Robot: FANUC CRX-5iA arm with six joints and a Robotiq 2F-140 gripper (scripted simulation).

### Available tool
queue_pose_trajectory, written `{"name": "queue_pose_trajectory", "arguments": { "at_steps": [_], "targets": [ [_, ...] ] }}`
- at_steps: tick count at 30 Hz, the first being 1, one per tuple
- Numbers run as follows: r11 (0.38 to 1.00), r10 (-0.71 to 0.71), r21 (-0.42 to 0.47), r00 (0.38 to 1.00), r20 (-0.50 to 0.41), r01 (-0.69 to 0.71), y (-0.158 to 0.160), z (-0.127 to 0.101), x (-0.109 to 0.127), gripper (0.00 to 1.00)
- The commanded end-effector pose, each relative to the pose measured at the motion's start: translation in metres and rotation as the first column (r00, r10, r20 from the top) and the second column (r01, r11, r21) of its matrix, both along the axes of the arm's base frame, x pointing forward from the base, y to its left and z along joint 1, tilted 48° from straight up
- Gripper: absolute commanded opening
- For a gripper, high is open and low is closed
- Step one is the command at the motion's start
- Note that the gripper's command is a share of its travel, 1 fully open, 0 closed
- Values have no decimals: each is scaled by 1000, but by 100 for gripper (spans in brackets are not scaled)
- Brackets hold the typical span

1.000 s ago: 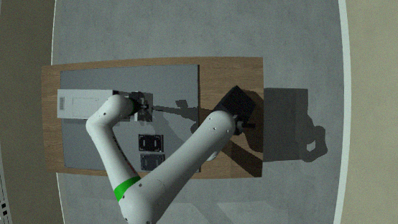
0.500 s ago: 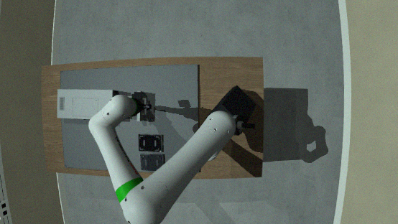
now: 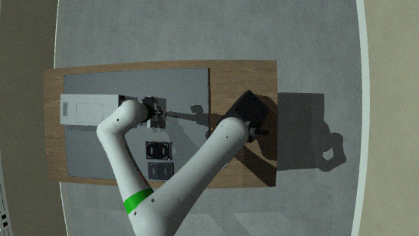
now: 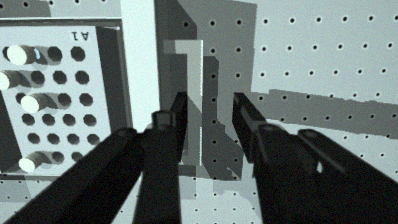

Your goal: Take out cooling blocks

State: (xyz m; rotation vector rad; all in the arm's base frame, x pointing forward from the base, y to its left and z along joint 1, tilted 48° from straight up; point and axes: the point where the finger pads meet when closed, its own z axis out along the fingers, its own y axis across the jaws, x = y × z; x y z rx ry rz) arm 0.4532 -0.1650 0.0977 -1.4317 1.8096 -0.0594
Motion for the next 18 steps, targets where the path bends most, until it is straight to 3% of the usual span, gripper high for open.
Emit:
{"name": "queue_pose_trajectory", "arguments": {
  "at_steps": [1,18],
  "targets": [
    [1000,-1,-1,1000,1,1,0,0,-1,34],
    [1000,-1,-1,1000,1,1,7,-10,-17,34]
  ]
}}
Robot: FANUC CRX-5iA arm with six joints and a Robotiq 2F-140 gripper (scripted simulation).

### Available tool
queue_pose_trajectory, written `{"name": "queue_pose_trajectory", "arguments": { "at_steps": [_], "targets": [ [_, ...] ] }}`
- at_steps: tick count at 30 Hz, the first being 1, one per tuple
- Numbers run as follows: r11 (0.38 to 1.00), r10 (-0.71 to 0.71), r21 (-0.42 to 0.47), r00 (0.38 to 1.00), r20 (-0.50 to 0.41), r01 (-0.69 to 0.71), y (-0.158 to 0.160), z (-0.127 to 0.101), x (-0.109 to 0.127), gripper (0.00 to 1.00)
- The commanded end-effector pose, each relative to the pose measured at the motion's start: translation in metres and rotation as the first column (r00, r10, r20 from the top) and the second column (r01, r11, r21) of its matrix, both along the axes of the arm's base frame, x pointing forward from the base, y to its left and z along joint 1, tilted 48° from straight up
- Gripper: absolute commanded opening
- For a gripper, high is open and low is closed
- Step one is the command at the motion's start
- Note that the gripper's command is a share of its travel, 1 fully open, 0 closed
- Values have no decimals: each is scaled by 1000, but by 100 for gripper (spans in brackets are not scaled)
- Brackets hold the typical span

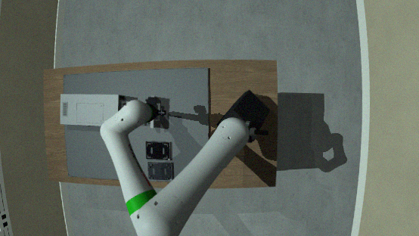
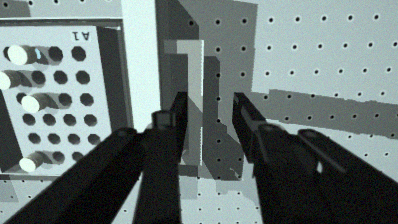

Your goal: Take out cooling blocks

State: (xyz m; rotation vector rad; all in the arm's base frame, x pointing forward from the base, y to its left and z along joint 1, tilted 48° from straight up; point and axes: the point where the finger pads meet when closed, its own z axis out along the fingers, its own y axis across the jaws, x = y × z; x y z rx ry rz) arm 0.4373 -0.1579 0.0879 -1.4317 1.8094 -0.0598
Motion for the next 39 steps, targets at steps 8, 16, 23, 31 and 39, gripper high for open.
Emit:
{"name": "queue_pose_trajectory", "arguments": {
  "at_steps": [8,16,23,31,39],
  "targets": [
    [1000,-1,-1,1000,0,1,4,-6,-10,34],
    [1000,-1,-1,1000,0,1,6,-10,-16,34],
    [1000,-1,-1,1000,0,1,8,-12,-19,34],
    [1000,-1,-1,1000,0,1,9,-13,-22,34],
    [1000,-1,-1,1000,0,1,10,-14,-23,34]
  ]
}}
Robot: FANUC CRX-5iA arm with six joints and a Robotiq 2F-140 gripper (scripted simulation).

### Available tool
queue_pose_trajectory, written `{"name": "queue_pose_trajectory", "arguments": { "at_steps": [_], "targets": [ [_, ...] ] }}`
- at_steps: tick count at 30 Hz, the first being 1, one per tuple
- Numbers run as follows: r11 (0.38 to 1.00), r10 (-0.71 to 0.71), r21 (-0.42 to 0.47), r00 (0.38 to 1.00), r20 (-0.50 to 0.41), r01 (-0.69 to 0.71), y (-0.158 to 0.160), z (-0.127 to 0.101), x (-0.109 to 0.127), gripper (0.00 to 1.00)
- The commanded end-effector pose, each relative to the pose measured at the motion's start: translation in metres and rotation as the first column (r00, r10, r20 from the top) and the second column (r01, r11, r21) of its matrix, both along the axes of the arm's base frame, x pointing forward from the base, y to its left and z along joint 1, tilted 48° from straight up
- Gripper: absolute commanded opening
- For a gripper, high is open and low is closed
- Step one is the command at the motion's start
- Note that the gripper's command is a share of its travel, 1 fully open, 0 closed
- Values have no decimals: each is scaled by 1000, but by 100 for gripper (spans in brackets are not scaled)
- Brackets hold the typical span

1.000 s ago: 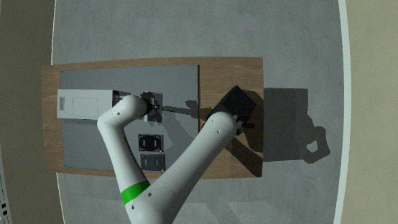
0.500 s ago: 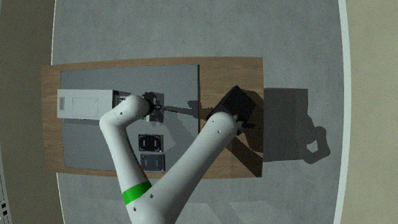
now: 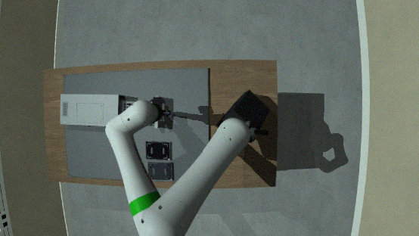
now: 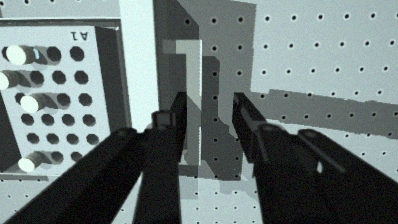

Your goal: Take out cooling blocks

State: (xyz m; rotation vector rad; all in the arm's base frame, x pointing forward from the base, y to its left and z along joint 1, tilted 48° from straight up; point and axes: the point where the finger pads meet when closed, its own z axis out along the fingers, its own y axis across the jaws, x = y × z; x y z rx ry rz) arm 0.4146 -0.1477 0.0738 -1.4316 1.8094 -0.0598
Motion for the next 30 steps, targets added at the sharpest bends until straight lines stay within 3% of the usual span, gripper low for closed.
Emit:
{"name": "queue_pose_trajectory", "arguments": {
  "at_steps": [1,30],
  "targets": [
    [1000,0,-1,1000,0,0,0,0,-1,34],
    [1000,0,-1,1000,0,0,3,-4,-7,34]
  ]
}}
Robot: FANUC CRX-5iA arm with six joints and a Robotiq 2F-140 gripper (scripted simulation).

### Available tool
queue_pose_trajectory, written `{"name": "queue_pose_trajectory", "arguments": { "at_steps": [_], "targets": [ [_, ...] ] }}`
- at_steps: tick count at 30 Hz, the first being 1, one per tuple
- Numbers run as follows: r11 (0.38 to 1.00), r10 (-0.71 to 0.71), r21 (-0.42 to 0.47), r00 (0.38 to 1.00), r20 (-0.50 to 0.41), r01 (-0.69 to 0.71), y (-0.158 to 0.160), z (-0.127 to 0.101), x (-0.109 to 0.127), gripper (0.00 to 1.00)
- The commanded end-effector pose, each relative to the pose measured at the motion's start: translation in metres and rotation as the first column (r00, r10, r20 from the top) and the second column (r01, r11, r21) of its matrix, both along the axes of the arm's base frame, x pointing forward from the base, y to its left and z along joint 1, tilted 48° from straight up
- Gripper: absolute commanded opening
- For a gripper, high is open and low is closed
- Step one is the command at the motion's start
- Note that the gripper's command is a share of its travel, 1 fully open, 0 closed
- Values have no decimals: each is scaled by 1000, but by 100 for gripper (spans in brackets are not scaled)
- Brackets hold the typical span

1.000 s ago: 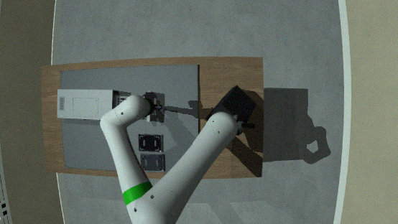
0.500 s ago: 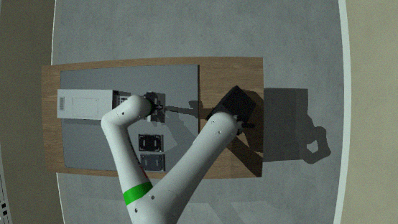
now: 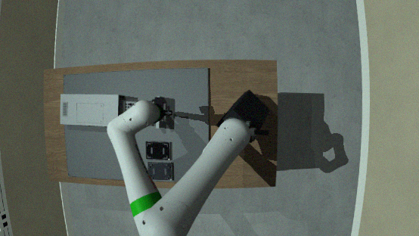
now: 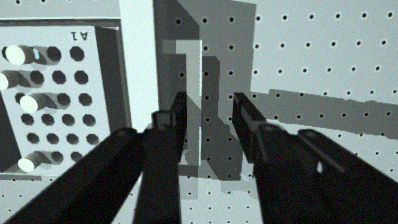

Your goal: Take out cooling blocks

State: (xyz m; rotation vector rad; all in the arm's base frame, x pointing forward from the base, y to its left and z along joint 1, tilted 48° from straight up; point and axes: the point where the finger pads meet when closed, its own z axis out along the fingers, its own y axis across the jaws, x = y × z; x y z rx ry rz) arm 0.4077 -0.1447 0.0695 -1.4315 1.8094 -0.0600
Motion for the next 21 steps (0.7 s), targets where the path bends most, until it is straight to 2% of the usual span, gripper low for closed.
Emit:
{"name": "queue_pose_trajectory", "arguments": {
  "at_steps": [1,21],
  "targets": [
    [1000,0,-1,1000,0,0,0,0,-1,34],
    [1000,0,-1,1000,0,0,2,-3,-5,34]
  ]
}}
